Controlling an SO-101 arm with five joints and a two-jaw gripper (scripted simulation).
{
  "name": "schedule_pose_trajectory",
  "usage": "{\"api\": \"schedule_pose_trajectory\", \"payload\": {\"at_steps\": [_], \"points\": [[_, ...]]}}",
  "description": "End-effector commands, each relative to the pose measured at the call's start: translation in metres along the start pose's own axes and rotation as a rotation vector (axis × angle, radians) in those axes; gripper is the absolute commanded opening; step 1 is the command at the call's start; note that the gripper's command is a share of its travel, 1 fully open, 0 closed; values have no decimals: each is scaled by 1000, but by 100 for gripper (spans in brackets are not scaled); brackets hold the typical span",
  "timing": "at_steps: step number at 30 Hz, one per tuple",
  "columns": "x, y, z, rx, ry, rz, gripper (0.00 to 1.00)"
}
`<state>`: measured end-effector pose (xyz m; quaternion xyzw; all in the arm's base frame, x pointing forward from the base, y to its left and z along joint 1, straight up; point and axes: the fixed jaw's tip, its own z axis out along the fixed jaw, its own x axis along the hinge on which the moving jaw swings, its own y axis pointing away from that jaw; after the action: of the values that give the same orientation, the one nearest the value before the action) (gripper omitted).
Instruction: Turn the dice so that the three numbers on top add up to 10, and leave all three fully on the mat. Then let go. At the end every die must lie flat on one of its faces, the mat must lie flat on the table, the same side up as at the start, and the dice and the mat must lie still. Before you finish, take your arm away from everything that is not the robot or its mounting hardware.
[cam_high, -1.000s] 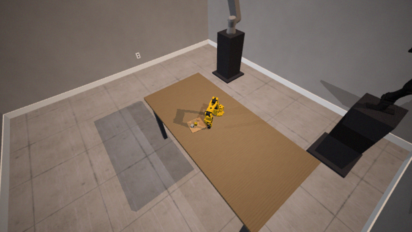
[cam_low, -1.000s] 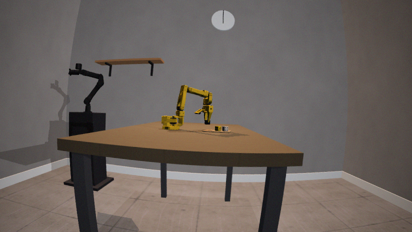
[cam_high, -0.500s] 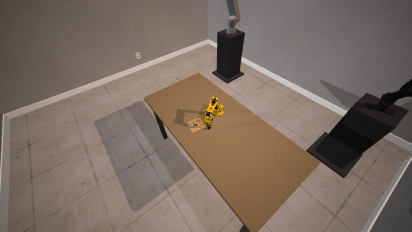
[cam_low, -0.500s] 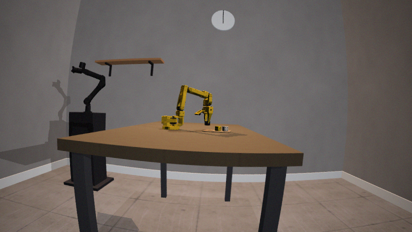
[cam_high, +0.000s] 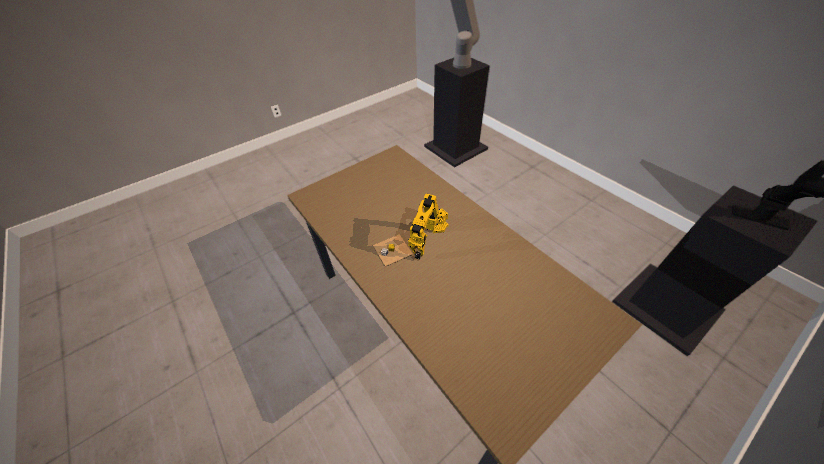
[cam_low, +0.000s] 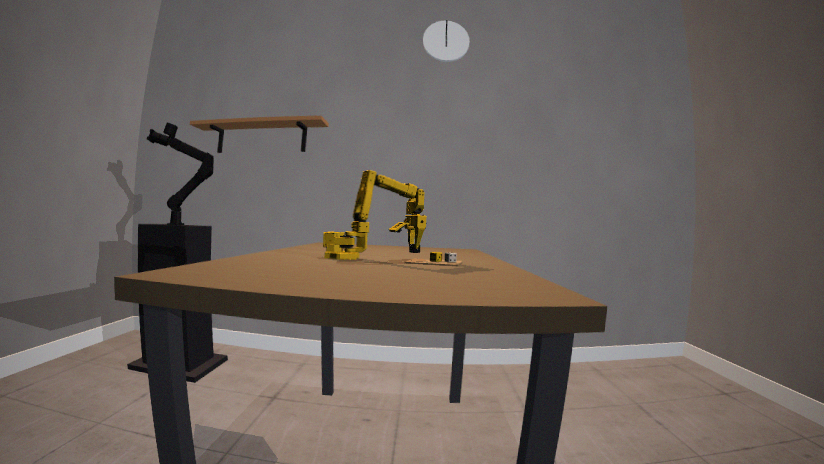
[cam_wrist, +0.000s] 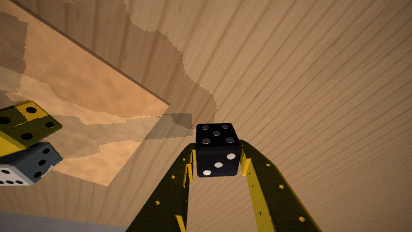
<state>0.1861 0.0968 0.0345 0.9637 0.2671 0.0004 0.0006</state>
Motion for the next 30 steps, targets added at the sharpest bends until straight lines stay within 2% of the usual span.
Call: {"api": "schedule_pose_trajectory", "payload": {"at_steps": [1, 30], "points": [[3, 2, -3, 0, 27, 0, 0], [3, 2, 8, 0, 26, 0, 0]]}}
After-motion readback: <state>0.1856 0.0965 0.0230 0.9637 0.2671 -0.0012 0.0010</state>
